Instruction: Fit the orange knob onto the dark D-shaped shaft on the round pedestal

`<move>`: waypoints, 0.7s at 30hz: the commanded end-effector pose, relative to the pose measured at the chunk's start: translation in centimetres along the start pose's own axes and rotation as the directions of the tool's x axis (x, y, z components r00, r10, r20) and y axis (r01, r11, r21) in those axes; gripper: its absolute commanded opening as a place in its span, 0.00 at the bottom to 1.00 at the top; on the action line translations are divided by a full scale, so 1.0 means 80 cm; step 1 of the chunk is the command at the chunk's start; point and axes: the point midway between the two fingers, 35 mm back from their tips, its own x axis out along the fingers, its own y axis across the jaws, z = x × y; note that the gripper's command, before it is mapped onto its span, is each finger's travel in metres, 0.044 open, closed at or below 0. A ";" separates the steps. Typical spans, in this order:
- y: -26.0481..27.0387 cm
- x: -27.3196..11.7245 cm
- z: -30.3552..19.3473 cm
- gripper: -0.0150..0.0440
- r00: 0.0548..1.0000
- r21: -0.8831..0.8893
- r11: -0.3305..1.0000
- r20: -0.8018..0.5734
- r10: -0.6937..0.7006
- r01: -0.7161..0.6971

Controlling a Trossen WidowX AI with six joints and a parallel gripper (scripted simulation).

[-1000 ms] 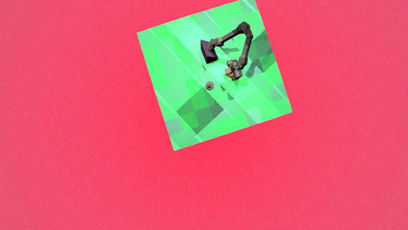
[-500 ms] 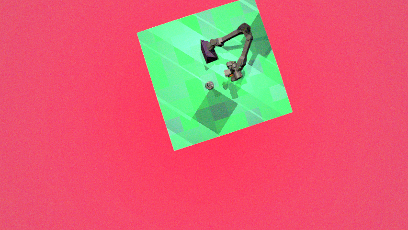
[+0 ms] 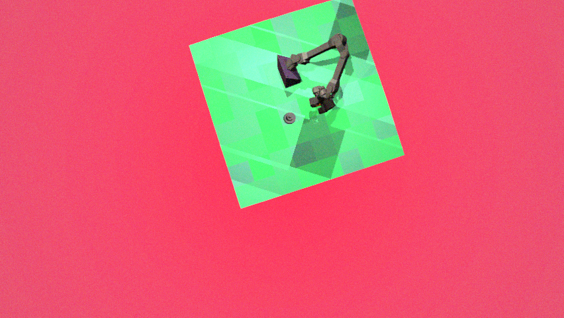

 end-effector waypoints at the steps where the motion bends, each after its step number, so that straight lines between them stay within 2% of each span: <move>1: -0.002 0.010 0.001 1.00 1.000 0.008 1.000 -0.004 -0.003 0.003; 8: -0.003 0.021 0.000 1.00 1.000 0.008 1.000 -0.006 -0.003 0.003; 16: -0.003 0.021 0.000 0.66 1.000 0.008 1.000 -0.006 -0.003 0.003; 21: -0.003 0.021 0.000 0.66 1.000 0.008 1.000 -0.006 -0.003 0.003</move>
